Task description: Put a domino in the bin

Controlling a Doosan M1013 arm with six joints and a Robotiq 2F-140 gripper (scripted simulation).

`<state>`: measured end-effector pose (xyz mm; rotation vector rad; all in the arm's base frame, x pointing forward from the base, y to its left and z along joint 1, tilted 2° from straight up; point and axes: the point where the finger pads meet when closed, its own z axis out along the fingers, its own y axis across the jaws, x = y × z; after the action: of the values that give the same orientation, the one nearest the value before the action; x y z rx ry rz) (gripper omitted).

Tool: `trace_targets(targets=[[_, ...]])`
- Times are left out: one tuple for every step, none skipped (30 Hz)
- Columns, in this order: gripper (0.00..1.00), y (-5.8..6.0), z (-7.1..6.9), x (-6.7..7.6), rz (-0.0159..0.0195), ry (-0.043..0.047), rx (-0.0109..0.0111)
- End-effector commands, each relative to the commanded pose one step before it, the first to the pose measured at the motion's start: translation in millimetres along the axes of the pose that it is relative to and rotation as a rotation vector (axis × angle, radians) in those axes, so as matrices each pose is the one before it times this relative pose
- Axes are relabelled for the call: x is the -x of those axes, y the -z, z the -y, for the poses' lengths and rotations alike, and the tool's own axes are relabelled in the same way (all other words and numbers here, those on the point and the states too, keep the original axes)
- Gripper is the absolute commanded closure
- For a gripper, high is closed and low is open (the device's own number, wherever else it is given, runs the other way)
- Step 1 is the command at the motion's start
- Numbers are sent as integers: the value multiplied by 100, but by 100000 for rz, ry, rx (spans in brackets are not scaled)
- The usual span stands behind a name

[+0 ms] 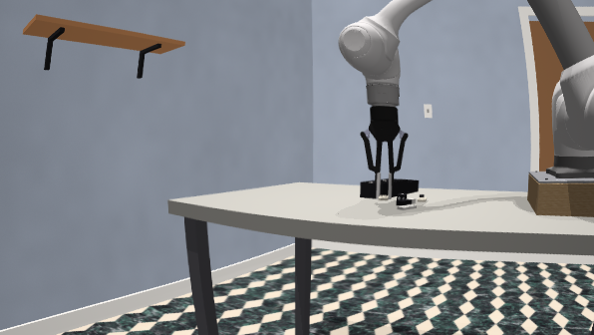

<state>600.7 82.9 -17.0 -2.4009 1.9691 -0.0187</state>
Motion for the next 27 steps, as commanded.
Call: trace_targets(targets=[[87,396,3,2,14,2,-27],[87,333,0,0,0,0,0],[87,333,0,0,0,0,0],[87,333,0,0,0,0,0],[87,333,0,0,0,0,0],[87,333,0,0,0,0,0],[87,333,0,0,0,0,0],[87,333,0,0,0,0,0],[87,333,0,0,0,0,0],[87,333,0,0,0,0,0],[87,333,0,0,0,0,0],[87,333,0,0,0,0,0],[87,0,0,0,0,0,0],[87,0,0,0,0,0,0],[87,0,0,0,0,0,0],[87,0,0,0,0,0,0],[87,0,0,0,0,0,0],[87,0,0,0,0,0,0],[87,0,0,0,0,0,0],[87,0,0,0,0,0,0],[87,0,0,0,0,0,0],[87,0,0,0,0,0,0],[87,0,0,0,0,0,0],[87,0,0,0,0,0,0],[87,400,-1,0,0,0,0],[87,258,1,0,0,0,0],[87,0,0,0,0,0,0]])
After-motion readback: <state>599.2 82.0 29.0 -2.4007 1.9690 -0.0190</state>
